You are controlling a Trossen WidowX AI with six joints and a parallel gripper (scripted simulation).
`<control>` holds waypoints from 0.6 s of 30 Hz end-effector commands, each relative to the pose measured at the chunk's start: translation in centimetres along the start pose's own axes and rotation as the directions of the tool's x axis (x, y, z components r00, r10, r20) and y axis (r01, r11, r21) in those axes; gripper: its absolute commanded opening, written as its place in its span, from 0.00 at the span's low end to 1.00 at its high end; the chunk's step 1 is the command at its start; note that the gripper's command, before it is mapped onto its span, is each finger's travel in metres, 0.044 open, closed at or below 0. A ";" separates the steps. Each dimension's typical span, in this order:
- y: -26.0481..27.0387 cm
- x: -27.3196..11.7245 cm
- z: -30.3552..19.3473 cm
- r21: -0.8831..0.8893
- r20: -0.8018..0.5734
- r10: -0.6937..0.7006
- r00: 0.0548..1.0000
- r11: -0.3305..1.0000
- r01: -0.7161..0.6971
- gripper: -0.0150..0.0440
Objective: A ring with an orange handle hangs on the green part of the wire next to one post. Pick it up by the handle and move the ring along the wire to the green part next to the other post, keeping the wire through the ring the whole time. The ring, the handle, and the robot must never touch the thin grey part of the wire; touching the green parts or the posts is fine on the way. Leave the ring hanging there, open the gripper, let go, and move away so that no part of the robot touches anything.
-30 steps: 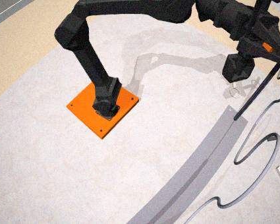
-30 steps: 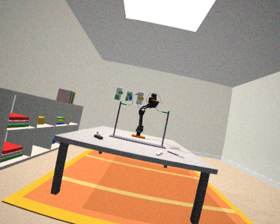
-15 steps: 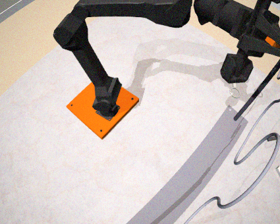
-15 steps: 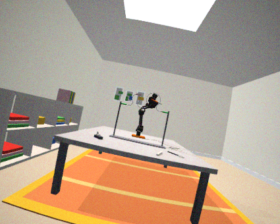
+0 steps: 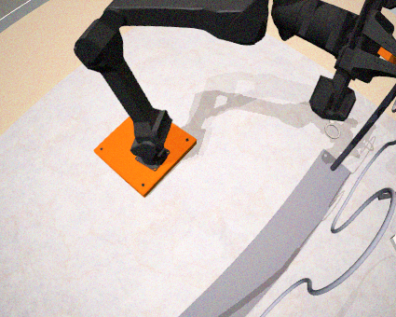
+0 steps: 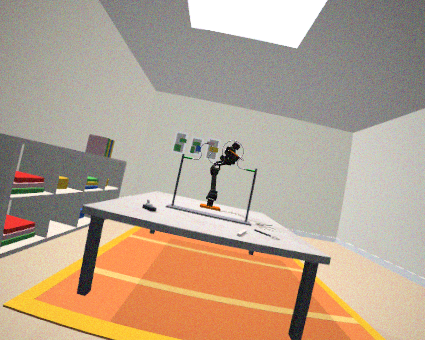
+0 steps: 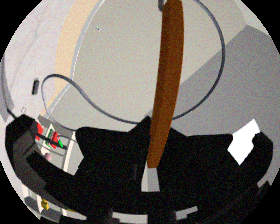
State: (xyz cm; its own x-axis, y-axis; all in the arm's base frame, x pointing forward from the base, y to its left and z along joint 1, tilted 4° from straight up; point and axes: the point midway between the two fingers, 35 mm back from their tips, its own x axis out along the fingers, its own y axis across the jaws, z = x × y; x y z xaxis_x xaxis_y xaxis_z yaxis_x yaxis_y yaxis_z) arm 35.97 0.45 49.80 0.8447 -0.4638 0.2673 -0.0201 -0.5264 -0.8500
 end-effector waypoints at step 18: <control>2.9 -0.3 -0.2 0.054 -0.007 0.025 1.000 0.998 -0.024 0.00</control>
State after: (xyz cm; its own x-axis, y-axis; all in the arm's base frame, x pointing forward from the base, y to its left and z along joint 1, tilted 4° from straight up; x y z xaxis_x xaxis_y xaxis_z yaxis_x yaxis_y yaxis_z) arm 35.80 -0.63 47.92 0.8442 -0.4698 0.2579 -0.0176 -0.5053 -0.8628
